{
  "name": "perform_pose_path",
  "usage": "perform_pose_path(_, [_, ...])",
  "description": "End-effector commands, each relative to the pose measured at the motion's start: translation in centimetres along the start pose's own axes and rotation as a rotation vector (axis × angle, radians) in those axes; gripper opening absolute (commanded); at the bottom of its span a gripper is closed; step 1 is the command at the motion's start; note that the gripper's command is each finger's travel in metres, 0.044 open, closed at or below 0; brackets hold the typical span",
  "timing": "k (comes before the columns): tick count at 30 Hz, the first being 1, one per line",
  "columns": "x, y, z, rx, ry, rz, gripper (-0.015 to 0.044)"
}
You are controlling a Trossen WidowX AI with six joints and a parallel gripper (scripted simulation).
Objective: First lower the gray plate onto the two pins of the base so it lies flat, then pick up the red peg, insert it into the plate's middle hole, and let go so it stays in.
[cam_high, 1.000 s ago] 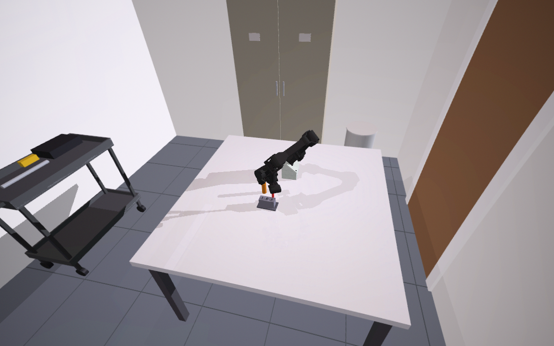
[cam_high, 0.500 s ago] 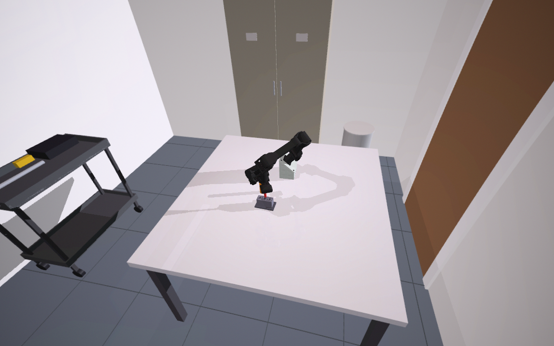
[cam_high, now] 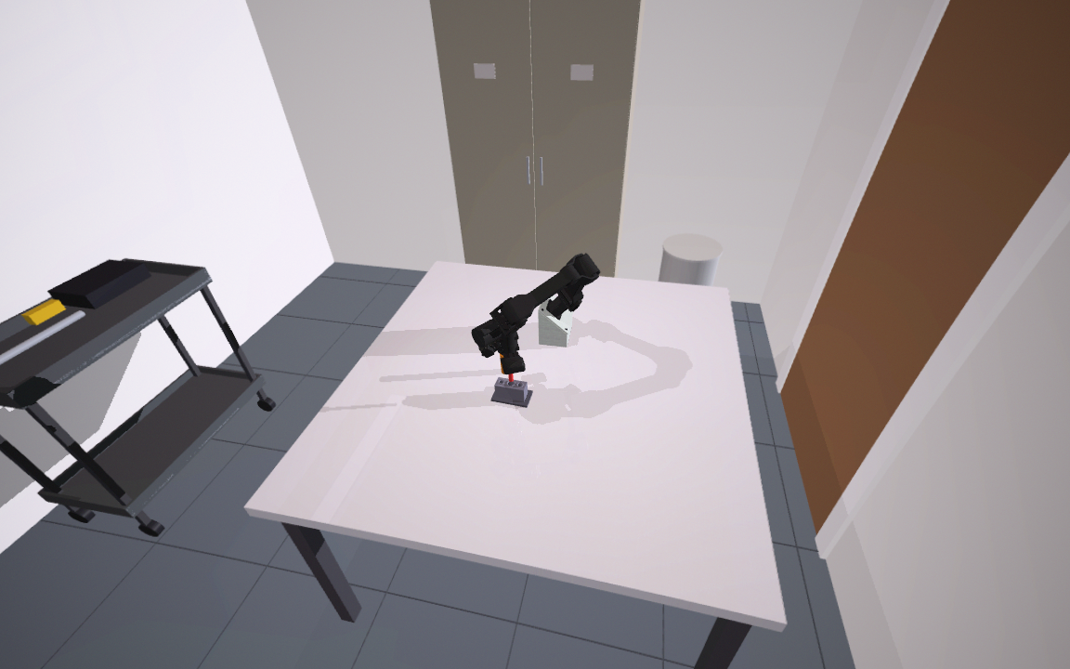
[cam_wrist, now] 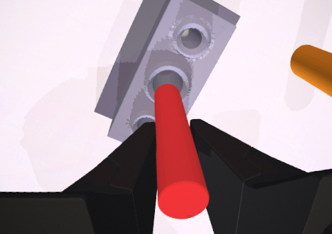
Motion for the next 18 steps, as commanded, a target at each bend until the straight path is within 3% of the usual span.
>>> perform_pose_path(1, [-0.05, -0.06, -0.06, -0.002, 0.002, -0.002, 0.0])
perform_pose_path(18, [0.67, -0.04, -0.02, -0.001, 0.001, 0.0, 0.0])
Point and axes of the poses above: the point midway between the two fingers, 35 mm back from their tips, its own x axis out along the fingers, its own z axis across the jaws, y = z × x, the point moved 3 cm from there along -x, back along the fingers, and after that the axes turned 10 degrees about x, right-handed, at the moved point
